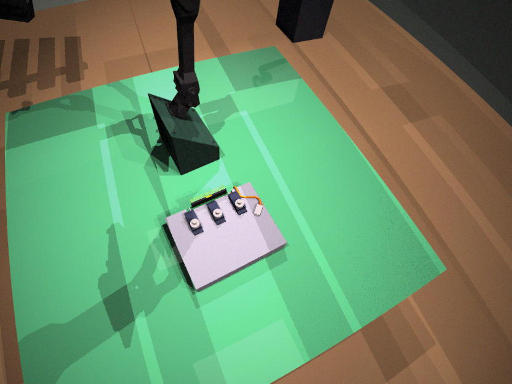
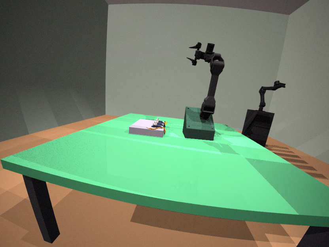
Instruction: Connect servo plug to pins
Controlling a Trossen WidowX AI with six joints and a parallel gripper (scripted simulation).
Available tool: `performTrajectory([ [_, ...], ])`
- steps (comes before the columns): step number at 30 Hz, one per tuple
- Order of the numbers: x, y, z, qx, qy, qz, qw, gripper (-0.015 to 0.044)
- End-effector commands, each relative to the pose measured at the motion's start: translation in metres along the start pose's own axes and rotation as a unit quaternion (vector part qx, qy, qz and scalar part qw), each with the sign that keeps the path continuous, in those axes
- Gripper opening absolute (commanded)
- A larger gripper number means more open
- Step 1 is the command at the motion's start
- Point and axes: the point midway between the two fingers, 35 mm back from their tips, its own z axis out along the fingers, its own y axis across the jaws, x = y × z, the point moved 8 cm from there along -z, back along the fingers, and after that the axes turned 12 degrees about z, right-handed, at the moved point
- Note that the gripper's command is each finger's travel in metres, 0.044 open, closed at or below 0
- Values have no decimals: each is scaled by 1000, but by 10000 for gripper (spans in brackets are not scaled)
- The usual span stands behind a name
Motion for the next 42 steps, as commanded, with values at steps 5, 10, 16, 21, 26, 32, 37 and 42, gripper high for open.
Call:
performTrajectory([
  [5, -10, 1, 10, -2, -1, 9, 1000, 269],
  [10, -36, 3, 31, -8, -3, 30, 1000, 137],
  [16, -80, 10, 62, -15, -8, 64, 998, 115],
  [21, -118, 18, 83, -21, -12, 93, 995, 115],
  [26, -154, 29, 99, -25, -12, 123, 992, 115],
  [32, -200, 44, 113, -31, -18, 158, 987, 115],
  [37, -237, 58, 120, -36, -25, 188, 981, 115],
  [42, -273, 74, 123, -40, -31, 217, 975, 115],
])
